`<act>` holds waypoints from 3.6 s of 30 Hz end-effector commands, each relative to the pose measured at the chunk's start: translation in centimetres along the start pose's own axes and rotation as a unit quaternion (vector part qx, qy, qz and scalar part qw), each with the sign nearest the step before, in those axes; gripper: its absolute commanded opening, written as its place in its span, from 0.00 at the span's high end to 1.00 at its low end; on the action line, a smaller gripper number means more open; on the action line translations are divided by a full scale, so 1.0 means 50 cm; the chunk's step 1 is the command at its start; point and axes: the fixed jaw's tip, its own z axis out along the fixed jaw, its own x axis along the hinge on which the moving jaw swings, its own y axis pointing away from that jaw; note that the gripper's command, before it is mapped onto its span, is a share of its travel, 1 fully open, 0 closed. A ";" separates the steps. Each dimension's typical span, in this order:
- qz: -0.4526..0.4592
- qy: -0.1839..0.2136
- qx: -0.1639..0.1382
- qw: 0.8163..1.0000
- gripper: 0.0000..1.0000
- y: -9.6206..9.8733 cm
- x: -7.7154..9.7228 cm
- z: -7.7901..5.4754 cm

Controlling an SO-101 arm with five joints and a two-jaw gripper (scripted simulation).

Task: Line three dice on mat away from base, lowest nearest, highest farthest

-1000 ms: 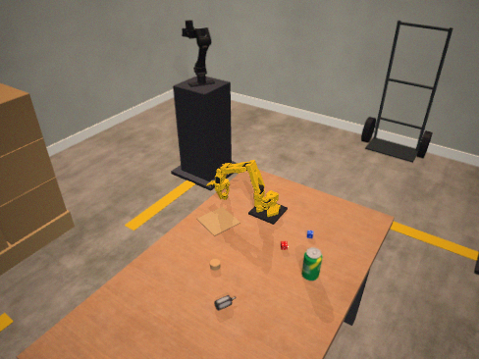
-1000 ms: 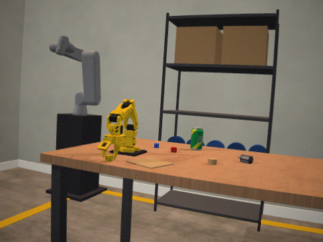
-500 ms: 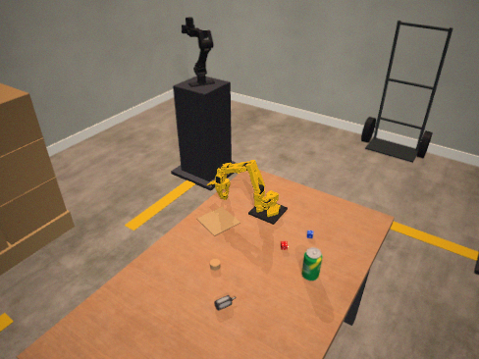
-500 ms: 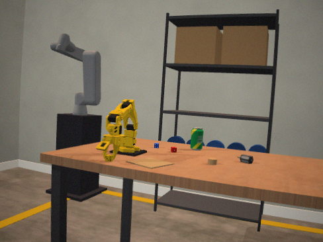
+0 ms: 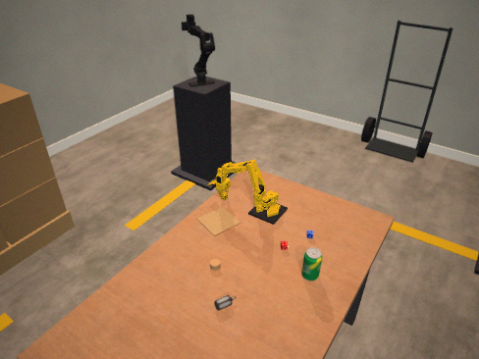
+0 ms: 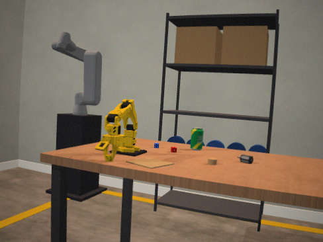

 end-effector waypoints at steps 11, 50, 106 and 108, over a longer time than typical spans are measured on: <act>-0.001 0.006 0.000 1.000 0.87 -0.006 0.004 0.007; -0.001 0.006 0.000 1.000 1.00 -0.005 0.001 -0.072; -0.371 -0.003 0.003 0.928 1.00 0.330 0.126 -0.079; -0.381 -0.005 0.001 0.924 1.00 0.339 0.133 -0.079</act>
